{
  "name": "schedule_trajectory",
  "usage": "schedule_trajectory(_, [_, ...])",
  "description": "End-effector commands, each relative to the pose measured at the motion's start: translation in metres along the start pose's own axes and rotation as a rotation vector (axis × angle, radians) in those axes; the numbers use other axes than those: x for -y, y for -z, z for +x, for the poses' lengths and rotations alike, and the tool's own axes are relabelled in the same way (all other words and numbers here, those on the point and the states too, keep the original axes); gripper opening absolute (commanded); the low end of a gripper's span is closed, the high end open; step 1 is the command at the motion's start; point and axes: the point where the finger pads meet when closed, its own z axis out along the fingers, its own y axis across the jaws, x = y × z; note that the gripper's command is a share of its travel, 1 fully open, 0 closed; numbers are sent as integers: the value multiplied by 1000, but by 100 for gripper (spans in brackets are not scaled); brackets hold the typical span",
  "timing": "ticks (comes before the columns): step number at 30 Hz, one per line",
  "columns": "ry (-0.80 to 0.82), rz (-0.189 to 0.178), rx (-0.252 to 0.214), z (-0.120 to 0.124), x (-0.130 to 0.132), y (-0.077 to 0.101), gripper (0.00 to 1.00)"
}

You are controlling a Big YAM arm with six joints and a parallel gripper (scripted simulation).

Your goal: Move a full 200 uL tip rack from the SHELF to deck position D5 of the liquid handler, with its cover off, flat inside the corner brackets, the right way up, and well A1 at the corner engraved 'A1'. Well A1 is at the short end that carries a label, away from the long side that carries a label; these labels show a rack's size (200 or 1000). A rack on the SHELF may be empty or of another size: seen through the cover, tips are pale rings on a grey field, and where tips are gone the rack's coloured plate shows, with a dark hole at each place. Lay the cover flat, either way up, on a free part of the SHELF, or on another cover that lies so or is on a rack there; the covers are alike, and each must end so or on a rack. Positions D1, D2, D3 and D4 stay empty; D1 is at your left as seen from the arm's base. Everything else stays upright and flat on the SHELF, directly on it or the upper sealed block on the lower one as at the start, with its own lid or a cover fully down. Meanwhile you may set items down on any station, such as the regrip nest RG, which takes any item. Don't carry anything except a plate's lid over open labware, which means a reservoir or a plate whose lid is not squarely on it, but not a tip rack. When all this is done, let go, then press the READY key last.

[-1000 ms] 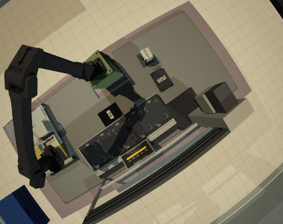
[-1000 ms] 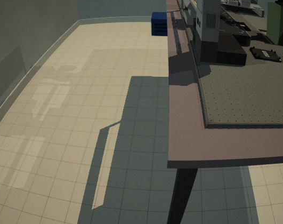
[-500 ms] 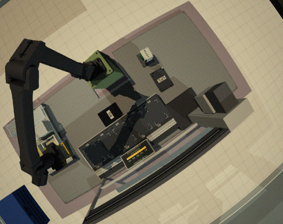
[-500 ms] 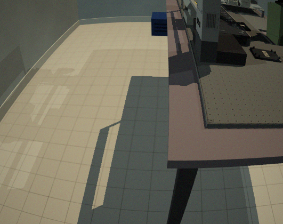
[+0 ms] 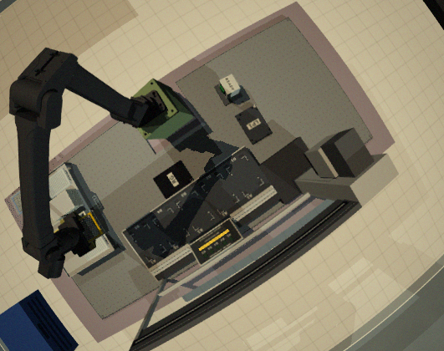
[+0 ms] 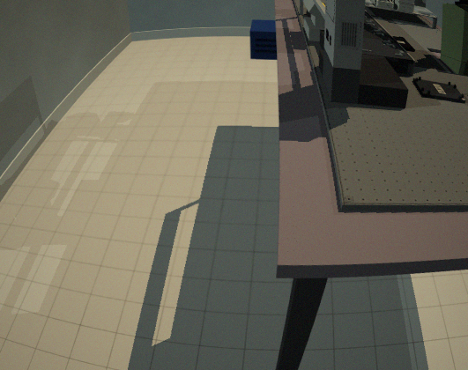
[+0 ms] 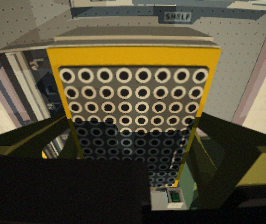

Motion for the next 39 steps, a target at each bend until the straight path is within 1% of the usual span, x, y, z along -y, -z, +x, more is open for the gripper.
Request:
schedule_trajectory(1, [35, -41, 47, -7, -9, 22, 0])
schedule_trajectory(2, [17, -32, 40, -11, -8, 18, 0])
schedule_trajectory(12, [17, -32, 40, -11, -8, 18, 0])
schedule_trajectory(13, [36, -36, 40, 3, -8, 16, 0])
schedule_trajectory(16, [19, -29, 35, 19, -5, 16, 0])
schedule_trajectory(21, [17, -35, 40, 43, -6, 15, 0])
schedule_trajectory(23, [17, -35, 40, 43, -6, 15, 0])
schedule_trajectory(24, [14, -50, 56, 41, -11, 22, 0])
schedule_trajectory(25, [17, -35, 39, 53, -5, 14, 0])
schedule_trajectory(28, [19, -26, 27, 70, -2, 13, 0])
schedule_trajectory(33, [19, -28, 27, 95, -2, 12, 0])
schedule_trajectory(38, [20, -22, 20, 121, 1, 11, 0])
schedule_trajectory(39, [20, -22, 20, 121, 1, 11, 0])
